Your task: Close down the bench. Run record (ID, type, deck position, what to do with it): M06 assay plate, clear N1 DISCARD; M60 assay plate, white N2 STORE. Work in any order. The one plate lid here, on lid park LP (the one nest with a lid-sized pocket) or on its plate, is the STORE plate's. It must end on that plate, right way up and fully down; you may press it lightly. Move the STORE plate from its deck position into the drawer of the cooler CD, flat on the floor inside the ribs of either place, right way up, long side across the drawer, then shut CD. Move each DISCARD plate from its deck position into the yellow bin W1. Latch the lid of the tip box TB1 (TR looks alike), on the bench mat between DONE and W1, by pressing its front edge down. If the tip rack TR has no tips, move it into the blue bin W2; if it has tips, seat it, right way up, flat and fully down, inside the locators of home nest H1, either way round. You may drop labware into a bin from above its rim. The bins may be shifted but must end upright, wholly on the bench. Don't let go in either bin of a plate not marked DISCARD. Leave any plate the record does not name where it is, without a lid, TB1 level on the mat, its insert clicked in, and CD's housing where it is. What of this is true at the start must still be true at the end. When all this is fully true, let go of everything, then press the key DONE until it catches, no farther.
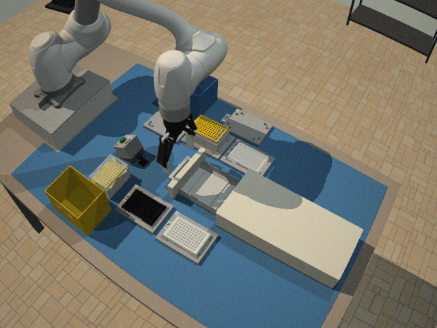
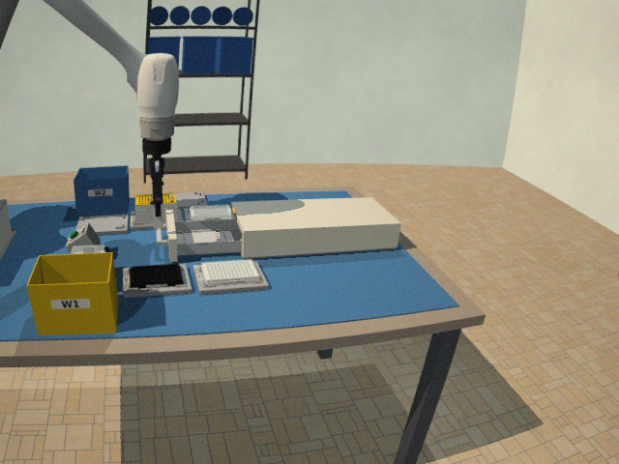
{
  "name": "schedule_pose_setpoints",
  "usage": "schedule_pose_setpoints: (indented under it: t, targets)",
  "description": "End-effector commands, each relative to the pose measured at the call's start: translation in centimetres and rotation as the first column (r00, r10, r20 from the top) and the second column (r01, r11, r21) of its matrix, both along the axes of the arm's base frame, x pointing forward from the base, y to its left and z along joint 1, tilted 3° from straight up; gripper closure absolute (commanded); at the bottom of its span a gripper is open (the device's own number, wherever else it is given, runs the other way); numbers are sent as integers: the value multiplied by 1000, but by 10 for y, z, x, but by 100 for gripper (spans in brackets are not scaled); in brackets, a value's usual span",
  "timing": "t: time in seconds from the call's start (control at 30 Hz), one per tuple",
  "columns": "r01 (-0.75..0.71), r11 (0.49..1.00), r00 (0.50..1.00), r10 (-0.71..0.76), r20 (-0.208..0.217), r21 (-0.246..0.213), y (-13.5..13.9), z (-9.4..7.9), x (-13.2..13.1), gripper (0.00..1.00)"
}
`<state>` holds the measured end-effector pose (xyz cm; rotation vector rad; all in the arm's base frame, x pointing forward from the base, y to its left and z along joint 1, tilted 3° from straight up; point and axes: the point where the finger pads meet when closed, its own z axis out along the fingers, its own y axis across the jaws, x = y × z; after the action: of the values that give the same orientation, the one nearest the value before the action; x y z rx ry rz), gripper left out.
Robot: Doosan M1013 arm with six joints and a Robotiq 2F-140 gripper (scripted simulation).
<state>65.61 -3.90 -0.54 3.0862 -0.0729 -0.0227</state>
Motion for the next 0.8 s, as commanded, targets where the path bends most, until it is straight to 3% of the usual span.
schedule_pose_setpoints:
  t: [0.0,0.77]
  targets:
    - [0,1000,1000,0,0,0,0,3,0,13]
    - [0,1000,1000,0,0,0,2,30,0,13]
